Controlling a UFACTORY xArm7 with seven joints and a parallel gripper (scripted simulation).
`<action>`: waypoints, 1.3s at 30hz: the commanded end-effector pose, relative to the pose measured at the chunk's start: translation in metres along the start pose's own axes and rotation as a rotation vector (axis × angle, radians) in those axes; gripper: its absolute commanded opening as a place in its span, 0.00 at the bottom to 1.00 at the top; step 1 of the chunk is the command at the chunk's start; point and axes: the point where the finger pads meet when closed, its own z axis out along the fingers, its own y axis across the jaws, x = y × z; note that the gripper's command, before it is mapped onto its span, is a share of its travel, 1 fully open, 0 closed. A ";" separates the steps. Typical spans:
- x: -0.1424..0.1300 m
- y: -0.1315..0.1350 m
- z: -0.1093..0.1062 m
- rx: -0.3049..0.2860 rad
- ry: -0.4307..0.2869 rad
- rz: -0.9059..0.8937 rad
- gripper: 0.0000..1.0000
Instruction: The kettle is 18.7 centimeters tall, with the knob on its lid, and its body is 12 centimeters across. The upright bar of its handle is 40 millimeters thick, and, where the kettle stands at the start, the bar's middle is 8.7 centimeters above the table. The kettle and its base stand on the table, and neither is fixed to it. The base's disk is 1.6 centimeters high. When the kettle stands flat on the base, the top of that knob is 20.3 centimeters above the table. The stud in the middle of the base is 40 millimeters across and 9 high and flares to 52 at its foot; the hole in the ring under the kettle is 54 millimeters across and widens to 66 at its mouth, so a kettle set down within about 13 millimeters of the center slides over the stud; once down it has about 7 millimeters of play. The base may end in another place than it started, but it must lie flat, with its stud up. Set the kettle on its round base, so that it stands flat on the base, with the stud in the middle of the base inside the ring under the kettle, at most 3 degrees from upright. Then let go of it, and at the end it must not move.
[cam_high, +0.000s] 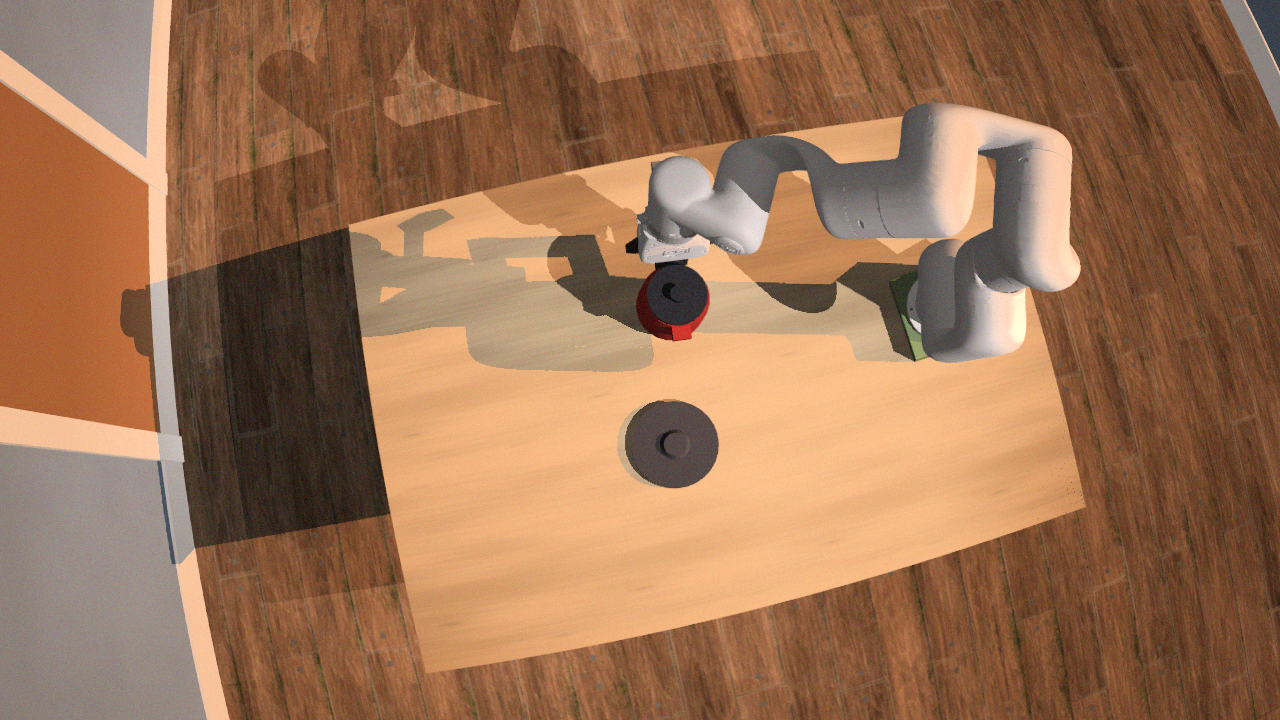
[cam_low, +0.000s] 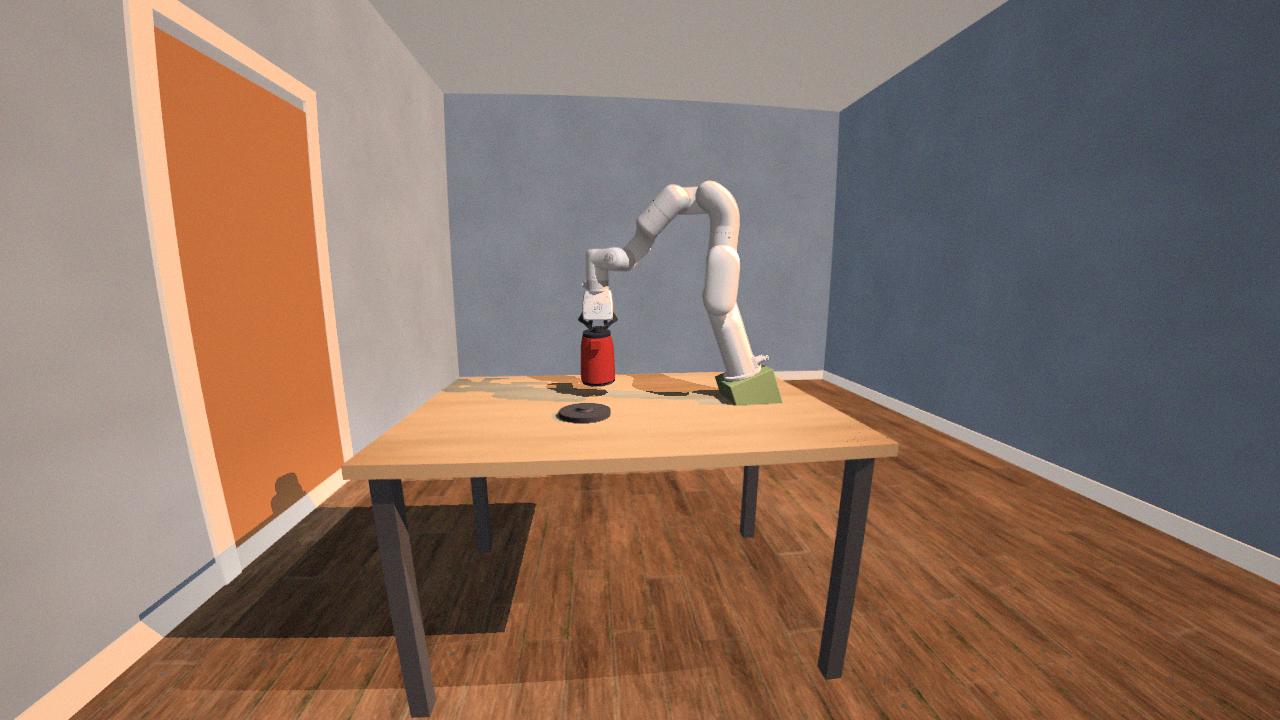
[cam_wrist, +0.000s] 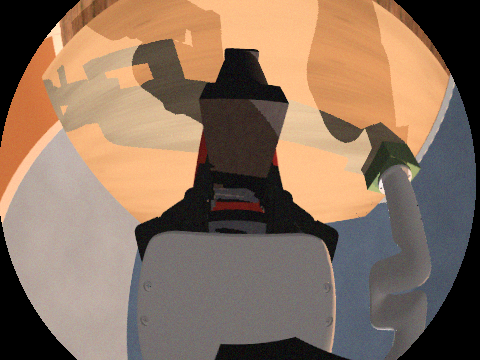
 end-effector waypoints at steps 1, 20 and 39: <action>-0.008 -0.002 -0.002 0.005 0.002 0.001 0.00; -0.071 -0.008 -0.002 0.005 0.002 0.001 0.00; -0.132 -0.014 -0.002 0.005 0.002 0.001 0.00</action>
